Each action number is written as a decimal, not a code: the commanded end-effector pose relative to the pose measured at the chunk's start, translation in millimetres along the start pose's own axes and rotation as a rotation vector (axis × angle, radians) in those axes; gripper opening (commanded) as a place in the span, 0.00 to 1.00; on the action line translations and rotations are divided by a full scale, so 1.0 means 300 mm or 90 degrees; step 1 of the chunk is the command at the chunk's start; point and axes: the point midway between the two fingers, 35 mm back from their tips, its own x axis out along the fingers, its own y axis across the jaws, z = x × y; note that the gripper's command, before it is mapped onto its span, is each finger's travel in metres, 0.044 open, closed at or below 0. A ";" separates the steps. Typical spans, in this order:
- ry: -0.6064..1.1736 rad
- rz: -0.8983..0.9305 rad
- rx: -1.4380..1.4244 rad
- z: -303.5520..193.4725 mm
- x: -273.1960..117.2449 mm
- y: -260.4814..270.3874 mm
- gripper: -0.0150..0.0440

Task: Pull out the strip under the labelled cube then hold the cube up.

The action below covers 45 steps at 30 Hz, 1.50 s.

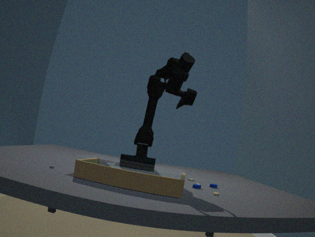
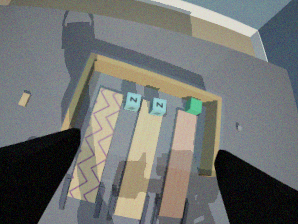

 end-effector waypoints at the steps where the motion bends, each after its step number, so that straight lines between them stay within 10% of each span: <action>1: -0.018 0.030 0.011 -0.074 0.008 -0.045 0.93; 28: -0.178 0.130 0.054 -0.522 0.025 -0.181 0.93; 45: 0.304 0.125 0.089 -0.545 0.332 -0.081 0.25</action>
